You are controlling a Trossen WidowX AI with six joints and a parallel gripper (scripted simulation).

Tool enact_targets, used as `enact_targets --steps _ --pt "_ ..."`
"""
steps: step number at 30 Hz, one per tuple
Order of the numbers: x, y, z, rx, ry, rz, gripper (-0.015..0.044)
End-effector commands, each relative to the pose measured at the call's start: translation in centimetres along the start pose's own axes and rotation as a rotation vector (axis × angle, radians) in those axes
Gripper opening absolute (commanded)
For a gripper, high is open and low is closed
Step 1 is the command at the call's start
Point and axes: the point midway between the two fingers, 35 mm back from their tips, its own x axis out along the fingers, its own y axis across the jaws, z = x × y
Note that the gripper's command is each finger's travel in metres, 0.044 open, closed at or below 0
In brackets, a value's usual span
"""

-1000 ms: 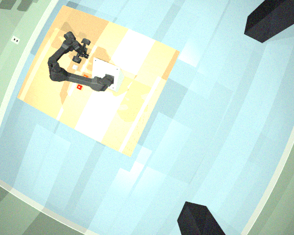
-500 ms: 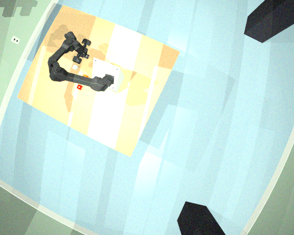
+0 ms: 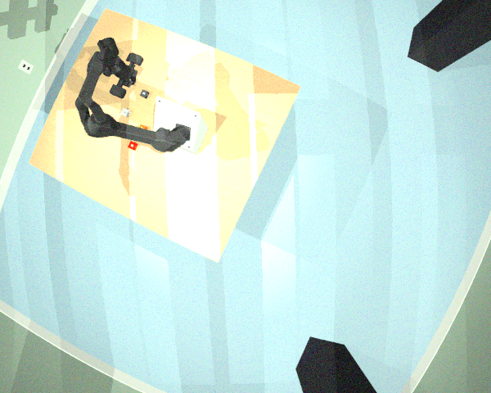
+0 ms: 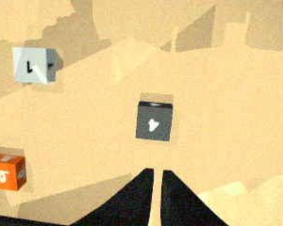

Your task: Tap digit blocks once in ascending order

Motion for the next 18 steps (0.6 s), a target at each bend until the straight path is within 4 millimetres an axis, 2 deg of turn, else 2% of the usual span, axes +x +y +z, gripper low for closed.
enact_targets --steps 1,7,13,15,18 --pt "-0.1 1.0 -0.4 -0.002 0.02 0.005 0.002" --pt "-0.8 8.3 -2.4 0.001 0.02 0.002 0.002" --pt "-0.5 14.7 -6.2 0.002 0.023 0.008 0.002" --pt "-0.3 16.3 -7.6 0.002 0.024 0.012 0.002" --pt "-0.2 16.8 -8.1 0.002 0.024 0.013 0.002"
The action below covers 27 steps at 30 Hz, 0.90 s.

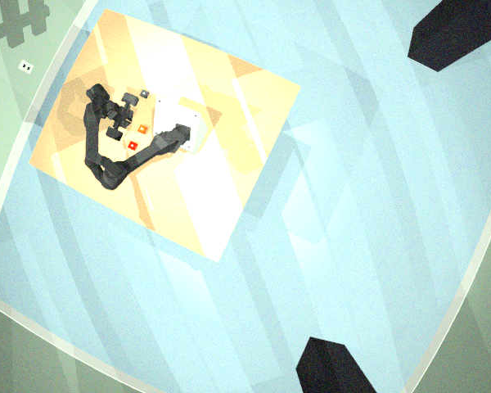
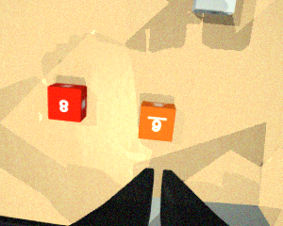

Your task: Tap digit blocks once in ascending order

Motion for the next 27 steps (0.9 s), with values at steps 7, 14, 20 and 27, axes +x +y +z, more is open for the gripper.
enact_targets --steps 7,14,20,27 --pt "3.8 0.8 -0.9 0.013 0.0 0.001 0.002" --pt "8.4 1.2 -1.2 0.013 0.001 0.01 0.002" --pt "8.8 1.2 -1.2 0.013 0.001 0.01 0.002" --pt "10.0 1.2 -1.2 0.013 0.001 0.01 0.002"
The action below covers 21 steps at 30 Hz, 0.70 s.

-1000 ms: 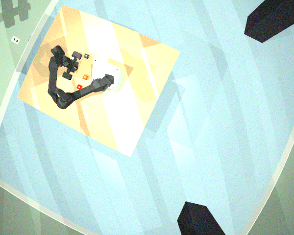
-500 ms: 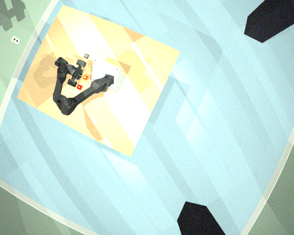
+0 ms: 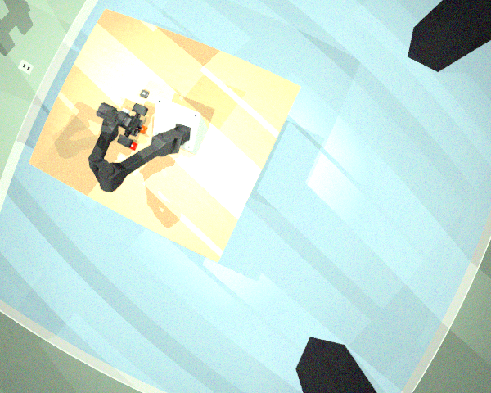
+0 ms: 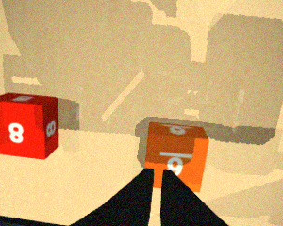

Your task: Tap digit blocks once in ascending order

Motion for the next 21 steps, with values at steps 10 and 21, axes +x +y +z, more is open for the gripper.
enact_targets --steps 10,21 --pt "2.1 0.1 -0.3 0.008 0.004 0.006 0.002" --pt "-0.9 0.0 -0.2 0.007 0.004 0.005 0.002"
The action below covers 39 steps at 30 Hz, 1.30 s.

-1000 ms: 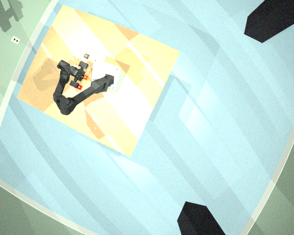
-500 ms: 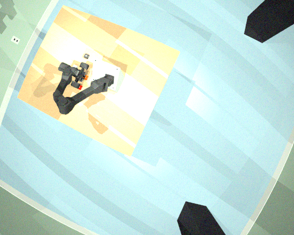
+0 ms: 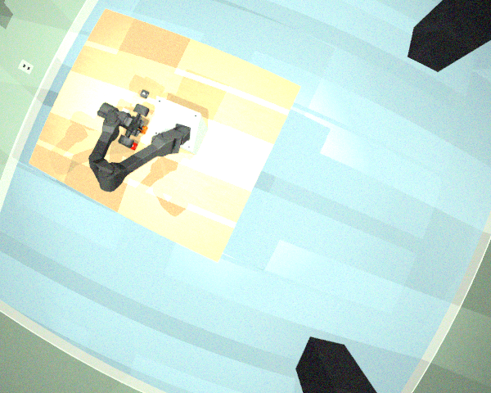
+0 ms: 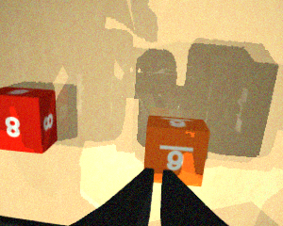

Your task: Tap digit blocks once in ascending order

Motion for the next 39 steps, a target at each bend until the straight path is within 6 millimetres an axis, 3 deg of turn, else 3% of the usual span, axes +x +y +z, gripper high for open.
enact_targets --steps 1,4,10,17,19,23,28,34,39 --pt "-1.1 0.1 0.2 -0.01 -0.007 -0.001 0.002" --pt "-1.9 0.0 0.4 -0.01 -0.008 -0.004 0.002" --pt "-9.0 0.0 0.3 -0.01 -0.007 -0.005 0.002" --pt "-9.2 0.3 0.3 -0.01 -0.007 -0.005 0.002" --pt "-9.3 2.3 0.5 -0.009 -0.008 -0.009 0.002" --pt "-9.2 7.6 0.3 -0.01 -0.007 -0.002 0.002" --pt "-9.0 7.8 0.3 -0.01 -0.007 -0.002 0.002" --pt "-2.0 7.8 0.4 -0.011 -0.008 -0.001 0.002" --pt "-1.1 7.9 0.3 -0.01 -0.007 0.002 0.002"
